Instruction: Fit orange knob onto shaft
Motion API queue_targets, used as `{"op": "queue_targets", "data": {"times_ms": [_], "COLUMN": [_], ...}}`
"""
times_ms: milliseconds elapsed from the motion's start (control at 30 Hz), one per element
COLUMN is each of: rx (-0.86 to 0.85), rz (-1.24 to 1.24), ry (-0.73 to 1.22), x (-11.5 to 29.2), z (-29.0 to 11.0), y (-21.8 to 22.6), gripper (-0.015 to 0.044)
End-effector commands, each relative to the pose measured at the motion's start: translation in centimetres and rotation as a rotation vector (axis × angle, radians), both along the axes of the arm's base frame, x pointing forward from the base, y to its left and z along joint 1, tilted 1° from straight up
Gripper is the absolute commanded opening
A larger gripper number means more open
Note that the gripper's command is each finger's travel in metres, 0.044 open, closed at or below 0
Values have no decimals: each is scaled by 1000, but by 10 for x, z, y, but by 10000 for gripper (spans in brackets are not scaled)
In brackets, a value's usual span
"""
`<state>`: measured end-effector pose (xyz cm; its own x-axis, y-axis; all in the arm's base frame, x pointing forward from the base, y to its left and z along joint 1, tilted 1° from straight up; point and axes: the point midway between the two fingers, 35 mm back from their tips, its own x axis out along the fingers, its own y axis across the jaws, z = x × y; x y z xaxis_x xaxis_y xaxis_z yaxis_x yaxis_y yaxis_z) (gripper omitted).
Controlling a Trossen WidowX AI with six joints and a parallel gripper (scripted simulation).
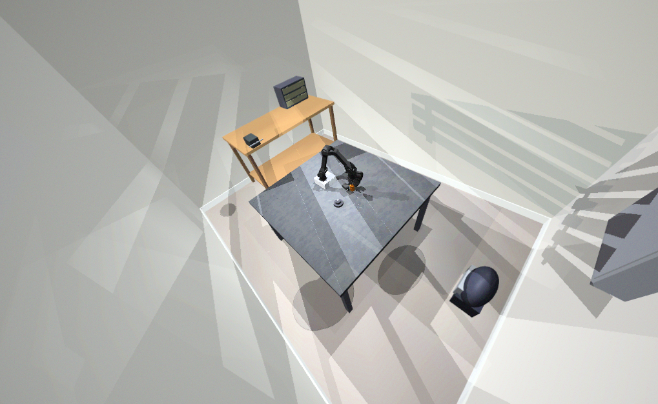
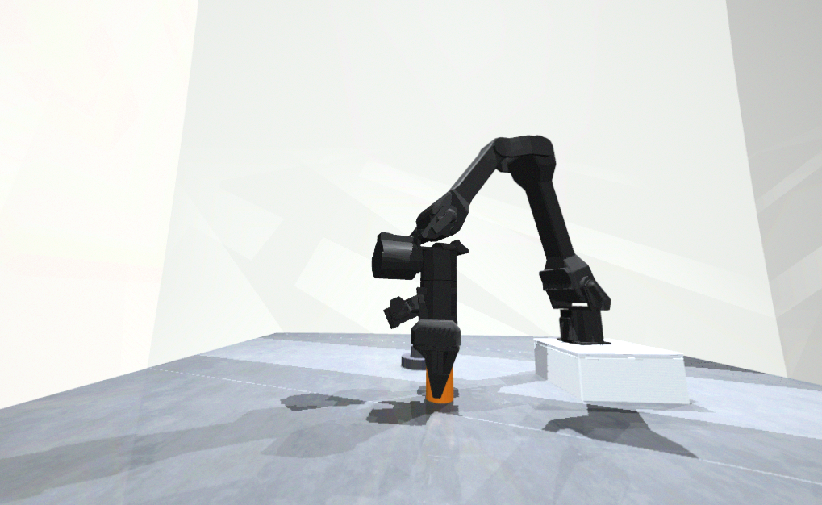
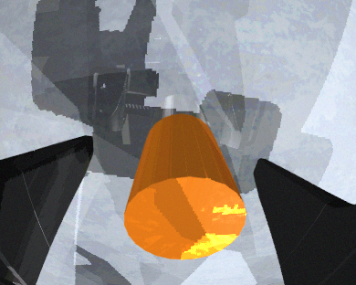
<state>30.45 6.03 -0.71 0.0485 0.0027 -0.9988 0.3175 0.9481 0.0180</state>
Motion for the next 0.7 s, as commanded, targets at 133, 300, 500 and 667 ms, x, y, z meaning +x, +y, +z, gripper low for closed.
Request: {"op": "queue_targets", "data": {"times_ms": [133, 300, 500, 667], "rx": [-6, -6, -6, -6], "rz": [-1, -1, -1, -1], "ry": [5, 5, 5, 5], "x": [-2, -2, -2, -2], "z": [-7, -7, -7, -5], "y": [-1, -1, -1, -1], "gripper": [335, 204, 144, 52]}}
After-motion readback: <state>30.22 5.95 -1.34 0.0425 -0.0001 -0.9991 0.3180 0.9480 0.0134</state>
